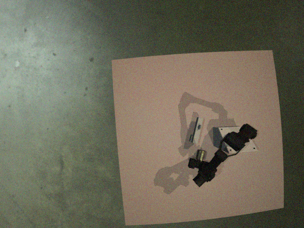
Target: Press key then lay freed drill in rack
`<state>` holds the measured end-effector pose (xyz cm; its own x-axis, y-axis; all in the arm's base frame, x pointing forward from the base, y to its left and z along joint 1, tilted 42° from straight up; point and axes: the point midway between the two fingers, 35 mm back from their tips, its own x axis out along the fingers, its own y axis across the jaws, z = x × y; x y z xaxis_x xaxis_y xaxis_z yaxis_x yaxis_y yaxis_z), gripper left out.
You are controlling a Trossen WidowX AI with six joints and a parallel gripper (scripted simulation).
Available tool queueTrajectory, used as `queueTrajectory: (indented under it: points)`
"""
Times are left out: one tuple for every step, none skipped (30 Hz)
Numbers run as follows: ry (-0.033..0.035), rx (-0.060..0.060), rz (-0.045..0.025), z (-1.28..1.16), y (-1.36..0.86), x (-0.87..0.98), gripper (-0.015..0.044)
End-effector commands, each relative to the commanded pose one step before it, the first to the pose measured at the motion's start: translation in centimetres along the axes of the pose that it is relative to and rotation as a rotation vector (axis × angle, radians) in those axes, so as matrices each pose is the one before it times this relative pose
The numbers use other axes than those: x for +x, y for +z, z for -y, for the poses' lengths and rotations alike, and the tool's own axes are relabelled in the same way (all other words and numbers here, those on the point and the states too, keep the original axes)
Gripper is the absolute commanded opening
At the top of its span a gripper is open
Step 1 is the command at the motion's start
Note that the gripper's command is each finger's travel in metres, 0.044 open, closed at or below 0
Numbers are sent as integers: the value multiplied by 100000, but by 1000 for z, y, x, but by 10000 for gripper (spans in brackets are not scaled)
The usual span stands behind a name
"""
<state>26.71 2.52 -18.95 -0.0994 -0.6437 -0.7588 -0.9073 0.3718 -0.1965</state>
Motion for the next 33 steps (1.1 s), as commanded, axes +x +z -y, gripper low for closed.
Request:
queueTrajectory:
  points:
    - [-357,-448,-319,7,-64,610,0]
    - [-2,0,-6,1,-4,122,0]
    - [-2,0,-5,3,4,116,0]
    - [-2,1,-4,6,6,105,0]
    - [-2,1,-4,7,7,95,0]
    - [-2,1,-4,8,6,87,0]
    - [-2,0,-3,8,4,80,0]
    - [-2,0,-5,9,3,104,0]
    - [-1,0,-4,1,-4,84,0]
    - [-1,0,-3,-1,-6,60,0]
    - [-1,0,-3,1,-6,50,0]
    - [-1,0,-3,-2,-8,46,0]
    - [0,-1,-2,-11,-12,38,0]
    - [0,-1,-3,-22,-22,46,0]
    - [0,-1,-2,-16,-21,25,0]
    - [0,-1,-2,-10,-20,13,0]
    - [0,-1,-1,-6,-18,7,0]
    - [0,-1,-1,-4,-17,4,0]
    - [0,0,-1,-3,-15,3,0]
    - [0,0,-1,-2,-9,2,0]
    - [0,0,-1,4,-8,6,0]
    - [0,0,-1,-1,-10,6,0]
    - [0,-1,-1,-3,-19,0,0]
    - [0,0,-1,0,-16,-3,0]
    - [0,0,-1,2,-14,-3,0]
    - [0,0,-1,2,-13,-3,0]
    - [0,0,-1,2,-13,-3,0]
    - [0,0,-1,2,-12,-4,0]
    - [0,0,-1,3,-11,-4,0]
    - [0,0,-1,3,-11,-4,0]
    - [0,0,-1,3,-10,-4,0]
    - [0,0,-1,3,-9,-4,0]
    - [0,0,0,4,-8,-4,0]
